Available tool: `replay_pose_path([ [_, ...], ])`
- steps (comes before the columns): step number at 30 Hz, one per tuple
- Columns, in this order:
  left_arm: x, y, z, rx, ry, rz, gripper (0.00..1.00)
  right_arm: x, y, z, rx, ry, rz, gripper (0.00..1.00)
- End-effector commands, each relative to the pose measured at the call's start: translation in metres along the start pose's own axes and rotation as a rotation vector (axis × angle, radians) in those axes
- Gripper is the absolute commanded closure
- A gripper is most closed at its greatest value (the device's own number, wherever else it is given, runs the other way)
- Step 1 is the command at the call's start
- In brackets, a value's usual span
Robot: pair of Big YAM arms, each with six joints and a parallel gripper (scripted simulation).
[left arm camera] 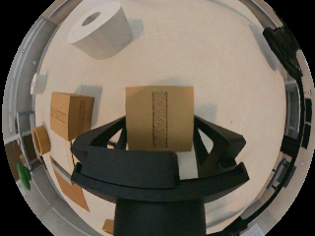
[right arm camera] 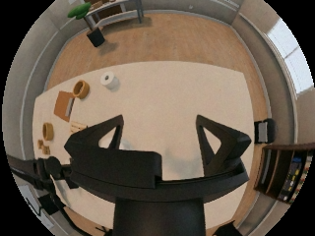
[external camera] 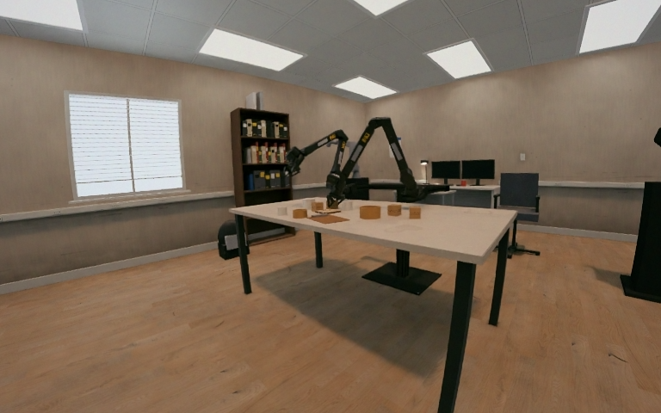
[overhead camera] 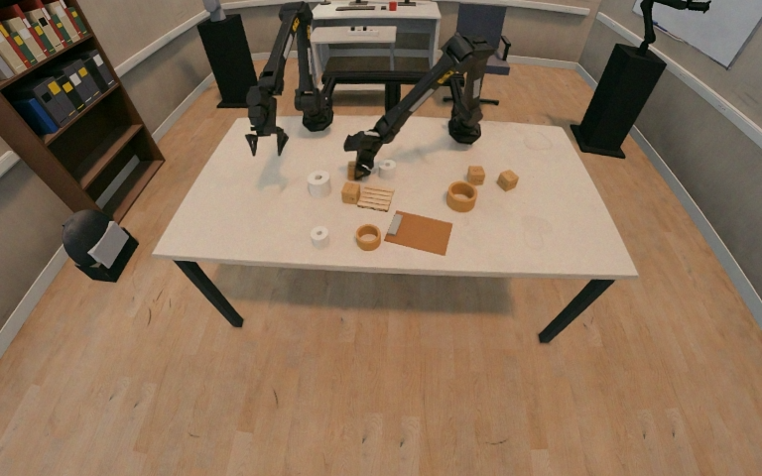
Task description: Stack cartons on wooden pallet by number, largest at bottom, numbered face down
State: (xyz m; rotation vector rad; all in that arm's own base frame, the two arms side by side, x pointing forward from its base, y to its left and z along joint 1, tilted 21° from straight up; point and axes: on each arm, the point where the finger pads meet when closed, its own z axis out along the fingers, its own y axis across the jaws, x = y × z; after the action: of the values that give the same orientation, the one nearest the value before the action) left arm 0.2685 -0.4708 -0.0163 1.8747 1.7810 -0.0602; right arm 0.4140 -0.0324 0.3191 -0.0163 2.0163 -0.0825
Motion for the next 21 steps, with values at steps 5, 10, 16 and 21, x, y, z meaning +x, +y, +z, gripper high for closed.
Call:
replay_pose_path([
  [5, -0.021, 0.020, 0.005, -0.030, -0.044, -0.005, 0.17, -0.023, 0.000, -0.007, -0.003, -0.038, -0.018, 0.00],
  [10, -0.023, 0.022, 0.002, -0.035, -0.051, -0.006, 0.17, -0.023, 0.000, -0.007, -0.003, -0.038, -0.018, 0.00],
  [16, -0.016, 0.015, 0.000, -0.028, -0.042, -0.005, 0.29, -0.023, 0.000, -0.007, -0.003, -0.038, -0.018, 0.00],
  [21, -0.018, 0.010, -0.002, -0.026, -0.046, -0.004, 0.33, -0.023, 0.000, -0.007, -0.003, -0.038, -0.018, 0.00],
])
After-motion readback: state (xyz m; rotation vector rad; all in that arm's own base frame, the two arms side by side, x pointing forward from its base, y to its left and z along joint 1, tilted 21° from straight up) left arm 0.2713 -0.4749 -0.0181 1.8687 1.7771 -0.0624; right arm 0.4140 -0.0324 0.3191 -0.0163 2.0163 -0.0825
